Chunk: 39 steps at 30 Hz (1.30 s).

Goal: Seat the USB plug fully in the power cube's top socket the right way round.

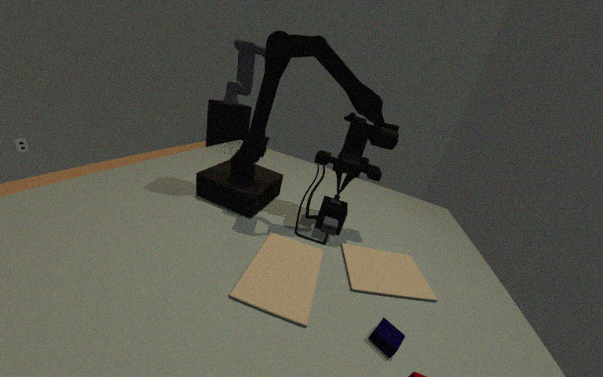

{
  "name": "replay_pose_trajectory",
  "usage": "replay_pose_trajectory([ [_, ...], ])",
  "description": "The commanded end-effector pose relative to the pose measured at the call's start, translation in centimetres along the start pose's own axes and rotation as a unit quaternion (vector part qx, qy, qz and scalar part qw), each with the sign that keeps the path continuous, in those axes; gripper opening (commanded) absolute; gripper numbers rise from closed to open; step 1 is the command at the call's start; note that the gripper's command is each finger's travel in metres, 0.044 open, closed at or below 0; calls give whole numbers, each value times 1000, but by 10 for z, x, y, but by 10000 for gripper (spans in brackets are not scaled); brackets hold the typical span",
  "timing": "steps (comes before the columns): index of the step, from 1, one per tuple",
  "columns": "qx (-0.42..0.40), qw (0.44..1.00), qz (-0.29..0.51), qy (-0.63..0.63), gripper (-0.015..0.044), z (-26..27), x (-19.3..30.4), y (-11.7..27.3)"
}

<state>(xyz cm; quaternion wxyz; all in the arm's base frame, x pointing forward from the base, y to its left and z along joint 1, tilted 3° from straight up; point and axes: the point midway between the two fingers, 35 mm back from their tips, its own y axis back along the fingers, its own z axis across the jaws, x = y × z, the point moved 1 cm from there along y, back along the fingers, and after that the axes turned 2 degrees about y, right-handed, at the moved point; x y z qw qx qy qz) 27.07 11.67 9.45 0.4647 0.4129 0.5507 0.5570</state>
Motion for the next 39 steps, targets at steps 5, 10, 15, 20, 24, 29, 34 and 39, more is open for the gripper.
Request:
replay_pose_trajectory([
  [5, -1, 1000, 0, -2, 0, 0, 0, -1],
  [10, -1, 1000, 0, -2, 0, 0, 0, -2],
  [15, -1, 1000, 0, -2, 0, 0, 0, -2],
  [20, -1, 1000, 0, -2, 0, 0, 0, -3],
  [24, -1, 1000, 0, -2, 0, 0, 0, -4],
  [29, -1, 1000, 0, -2, 0, 0, 0, -4],
  [34, -1, 1000, 0, -2, 0, 0, 0, -5],
  [39, -1, 1000, 0, -2, 0, 0, 0, -5],
])
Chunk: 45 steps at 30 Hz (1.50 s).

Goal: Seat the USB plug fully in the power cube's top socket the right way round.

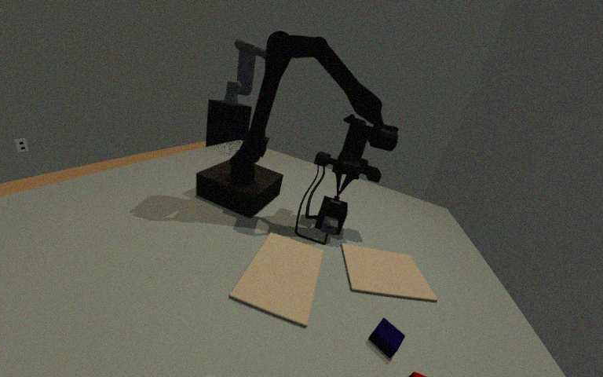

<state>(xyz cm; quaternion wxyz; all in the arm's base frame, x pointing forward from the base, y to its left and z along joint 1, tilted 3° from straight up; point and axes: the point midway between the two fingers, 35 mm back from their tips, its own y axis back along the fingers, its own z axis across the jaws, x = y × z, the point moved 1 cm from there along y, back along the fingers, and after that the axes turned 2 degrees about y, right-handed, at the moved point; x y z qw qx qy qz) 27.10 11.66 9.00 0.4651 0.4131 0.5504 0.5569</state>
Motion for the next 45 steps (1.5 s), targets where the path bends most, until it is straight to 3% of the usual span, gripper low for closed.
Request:
replay_pose_trajectory([
  [1, 0, 1000, 0, -2, 0, 0, 0, -1],
  [45, 0, 1000, 0, -2, 0, 0, 0, -6],
])
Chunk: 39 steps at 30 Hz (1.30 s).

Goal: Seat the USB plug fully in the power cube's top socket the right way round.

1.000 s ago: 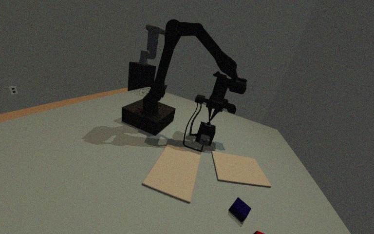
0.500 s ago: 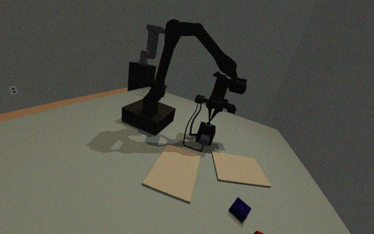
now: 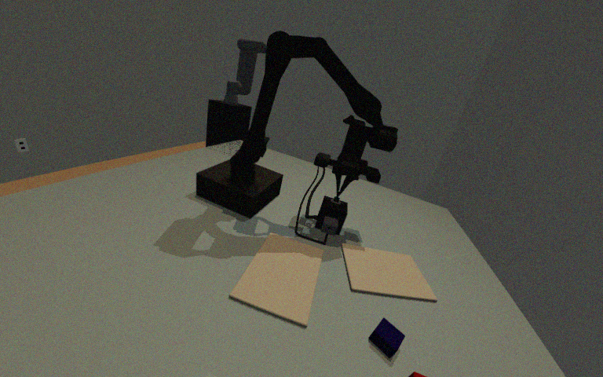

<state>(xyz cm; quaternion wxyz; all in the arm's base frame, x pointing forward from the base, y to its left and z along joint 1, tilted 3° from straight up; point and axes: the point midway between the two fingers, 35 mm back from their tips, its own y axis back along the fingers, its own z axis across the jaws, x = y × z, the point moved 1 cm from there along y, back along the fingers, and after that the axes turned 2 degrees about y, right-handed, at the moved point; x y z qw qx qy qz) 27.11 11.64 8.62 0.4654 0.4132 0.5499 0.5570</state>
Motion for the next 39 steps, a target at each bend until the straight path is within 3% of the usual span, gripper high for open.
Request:
replay_pose_trajectory([
  [1, 0, 1000, 0, -1, 0, 0, 0, -2],
  [25, 0, 1000, 0, -1, 0, 0, 0, -2],
  [29, 0, 1000, 0, 0, 95, 0, 0, 0],
  [39, 0, 1000, 0, 0, 95, 0, 0, 0],
])
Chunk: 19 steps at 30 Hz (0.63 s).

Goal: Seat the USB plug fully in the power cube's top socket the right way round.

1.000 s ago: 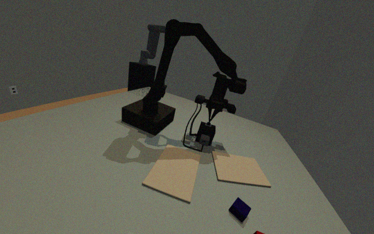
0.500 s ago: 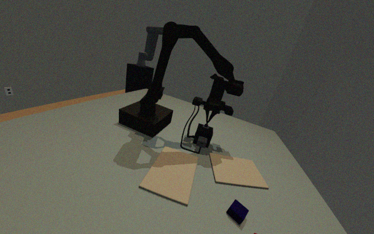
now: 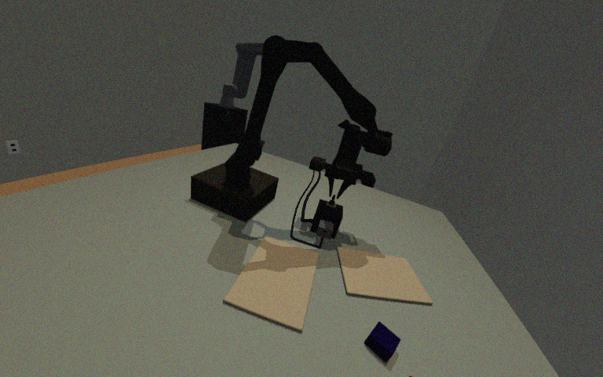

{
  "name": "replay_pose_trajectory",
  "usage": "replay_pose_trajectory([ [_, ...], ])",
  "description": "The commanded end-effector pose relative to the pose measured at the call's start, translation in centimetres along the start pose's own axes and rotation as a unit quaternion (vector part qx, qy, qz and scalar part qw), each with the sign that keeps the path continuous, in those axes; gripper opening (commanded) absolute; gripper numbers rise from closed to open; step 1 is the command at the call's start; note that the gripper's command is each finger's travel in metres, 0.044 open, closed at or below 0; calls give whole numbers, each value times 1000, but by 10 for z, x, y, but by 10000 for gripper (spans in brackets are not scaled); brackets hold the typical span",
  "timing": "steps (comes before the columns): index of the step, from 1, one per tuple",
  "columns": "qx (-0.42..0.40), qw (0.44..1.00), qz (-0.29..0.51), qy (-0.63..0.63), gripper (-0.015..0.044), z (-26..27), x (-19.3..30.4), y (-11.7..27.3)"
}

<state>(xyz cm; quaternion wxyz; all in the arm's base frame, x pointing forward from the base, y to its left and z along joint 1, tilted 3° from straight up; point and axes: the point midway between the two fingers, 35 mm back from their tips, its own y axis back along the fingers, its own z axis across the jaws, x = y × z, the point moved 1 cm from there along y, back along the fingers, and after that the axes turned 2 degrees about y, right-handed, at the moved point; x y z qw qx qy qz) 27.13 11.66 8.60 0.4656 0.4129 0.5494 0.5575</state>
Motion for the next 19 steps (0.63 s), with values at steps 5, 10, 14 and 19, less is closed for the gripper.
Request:
replay_pose_trajectory([
  [5, 0, 1000, 0, 0, 95, 0, 0, 0],
  [10, 0, 1000, 0, 0, 95, 0, 0, 2],
  [14, 0, 1000, 0, 0, 95, 0, 0, 6],
  [19, 0, 1000, 0, 0, 95, 0, 0, 11],
])
